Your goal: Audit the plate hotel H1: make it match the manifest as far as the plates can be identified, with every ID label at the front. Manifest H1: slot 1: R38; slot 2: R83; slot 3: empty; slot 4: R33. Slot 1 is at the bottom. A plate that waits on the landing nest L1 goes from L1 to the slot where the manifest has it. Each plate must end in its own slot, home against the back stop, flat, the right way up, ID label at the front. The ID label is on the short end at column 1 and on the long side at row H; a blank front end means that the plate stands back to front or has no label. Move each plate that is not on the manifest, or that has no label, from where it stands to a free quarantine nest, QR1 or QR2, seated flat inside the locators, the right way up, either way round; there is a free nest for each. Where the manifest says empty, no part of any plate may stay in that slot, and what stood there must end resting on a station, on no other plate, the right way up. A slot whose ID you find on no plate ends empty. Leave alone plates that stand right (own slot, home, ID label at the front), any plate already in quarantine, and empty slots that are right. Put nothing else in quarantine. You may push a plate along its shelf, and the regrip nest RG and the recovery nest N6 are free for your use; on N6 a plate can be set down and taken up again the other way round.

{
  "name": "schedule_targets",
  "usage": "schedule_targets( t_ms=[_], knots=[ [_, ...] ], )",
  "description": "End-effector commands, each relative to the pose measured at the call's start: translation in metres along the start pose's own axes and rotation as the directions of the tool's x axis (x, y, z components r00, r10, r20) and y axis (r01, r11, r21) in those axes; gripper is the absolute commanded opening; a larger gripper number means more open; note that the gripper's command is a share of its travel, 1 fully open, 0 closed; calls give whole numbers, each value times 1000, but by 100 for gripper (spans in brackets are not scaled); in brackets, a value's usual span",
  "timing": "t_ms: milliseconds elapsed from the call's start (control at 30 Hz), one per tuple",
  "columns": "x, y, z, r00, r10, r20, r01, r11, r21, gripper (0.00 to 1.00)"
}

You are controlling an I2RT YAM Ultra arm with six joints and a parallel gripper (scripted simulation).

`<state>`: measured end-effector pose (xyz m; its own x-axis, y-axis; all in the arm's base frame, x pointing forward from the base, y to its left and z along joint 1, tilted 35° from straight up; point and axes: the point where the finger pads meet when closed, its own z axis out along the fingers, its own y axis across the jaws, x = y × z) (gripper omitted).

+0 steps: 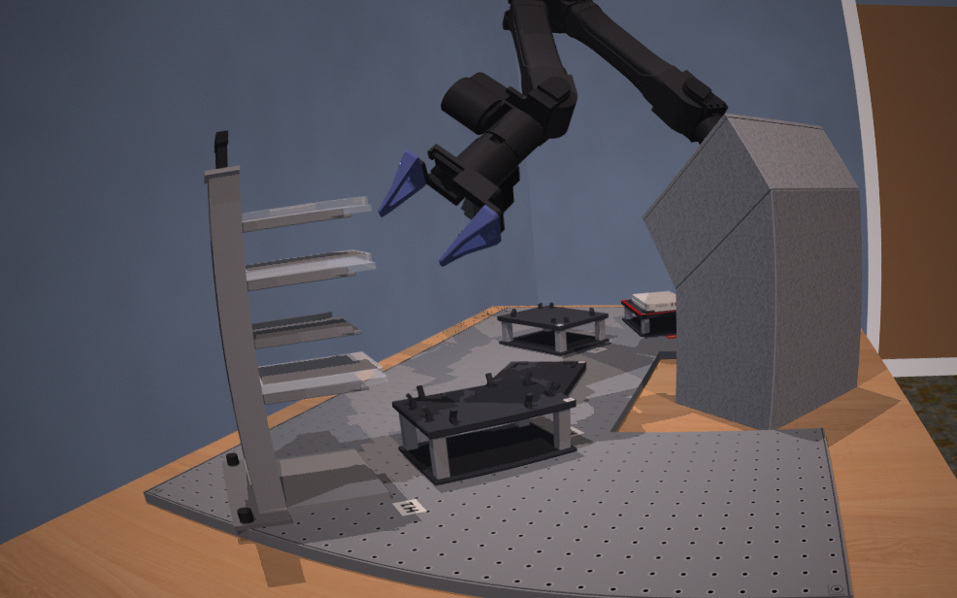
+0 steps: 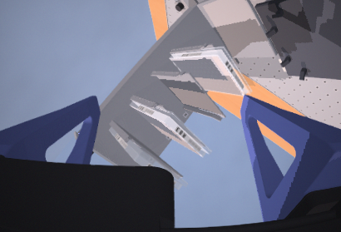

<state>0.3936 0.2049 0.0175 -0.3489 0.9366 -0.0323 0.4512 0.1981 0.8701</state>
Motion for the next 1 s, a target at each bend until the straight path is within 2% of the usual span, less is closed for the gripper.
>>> schedule_targets(
  t_ms=[0,533,567,900,967],
  knots=[
    [2,4,-1,1000,0,-5,0,1000,-10,100],
    [2,4,-1,1000,0,-5,0,1000,-10,100],
    [-6,17,-1,1000,-19,18,20,1000,-23,0],
    [-38,16,-9,965,-245,98,235,967,100,0],
    [-40,16,-10,965,-245,98,236,967,100,0]
  ],
)
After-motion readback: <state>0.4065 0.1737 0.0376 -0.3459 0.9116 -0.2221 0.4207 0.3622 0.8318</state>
